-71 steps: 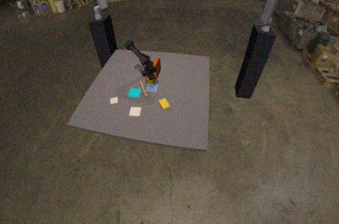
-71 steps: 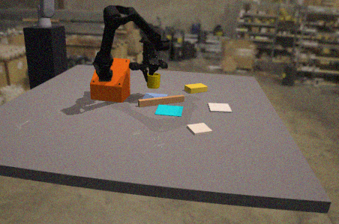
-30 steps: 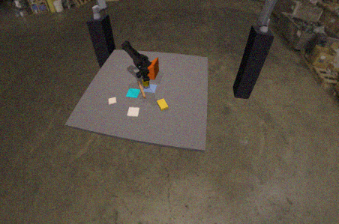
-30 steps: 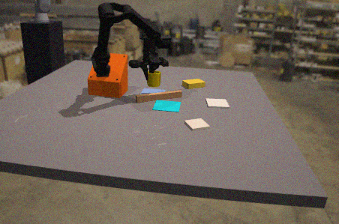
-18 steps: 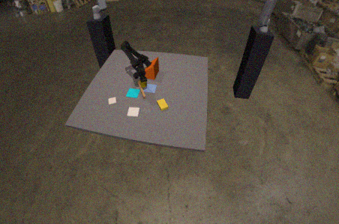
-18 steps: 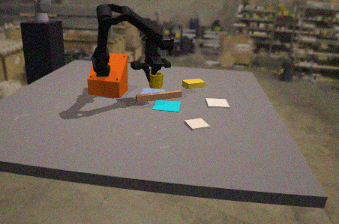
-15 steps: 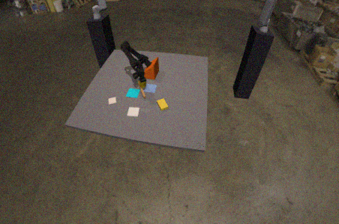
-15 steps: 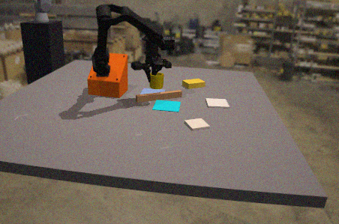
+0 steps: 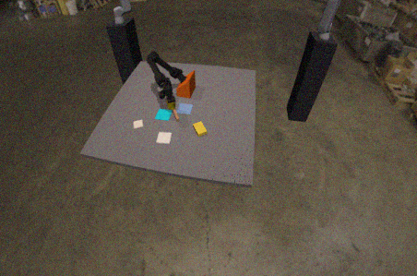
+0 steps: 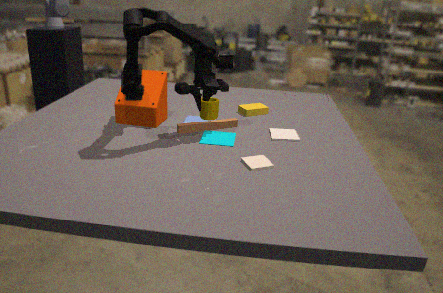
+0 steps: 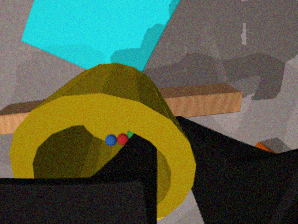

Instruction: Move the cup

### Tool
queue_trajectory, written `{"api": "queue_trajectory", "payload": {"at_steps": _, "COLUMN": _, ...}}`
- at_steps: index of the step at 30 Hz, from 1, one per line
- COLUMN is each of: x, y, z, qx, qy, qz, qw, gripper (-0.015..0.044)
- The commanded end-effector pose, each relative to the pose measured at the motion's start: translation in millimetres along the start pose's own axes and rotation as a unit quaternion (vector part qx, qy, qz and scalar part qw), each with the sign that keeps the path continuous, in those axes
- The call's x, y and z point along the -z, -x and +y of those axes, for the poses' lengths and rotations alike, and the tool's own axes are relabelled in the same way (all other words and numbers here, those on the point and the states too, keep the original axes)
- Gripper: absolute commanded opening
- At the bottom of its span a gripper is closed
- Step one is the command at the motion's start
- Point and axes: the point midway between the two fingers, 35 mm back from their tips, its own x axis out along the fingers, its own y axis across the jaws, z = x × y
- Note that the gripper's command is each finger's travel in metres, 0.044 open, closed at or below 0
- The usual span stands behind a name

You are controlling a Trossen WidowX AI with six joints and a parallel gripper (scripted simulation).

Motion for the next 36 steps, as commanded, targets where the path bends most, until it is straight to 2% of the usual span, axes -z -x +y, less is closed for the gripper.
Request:
{"api": "queue_trajectory", "payload": {"at_steps": 1, "x": -16, "y": 3, "z": 2, "qx": -0.005, "qy": -0.004, "qz": -0.003, "qw": 1.0, "gripper": 0.0}}
{"api": "queue_trajectory", "payload": {"at_steps": 26, "x": -74, "y": 10, "z": 6, "qx": -0.005, "qy": -0.004, "qz": -0.005, "qw": 1.0, "gripper": 0.0}}
{"api": "queue_trajectory", "payload": {"at_steps": 36, "x": -76, "y": 1, "z": 6, "qx": -0.005, "qy": -0.004, "qz": -0.005, "qw": 1.0, "gripper": 0.0}}
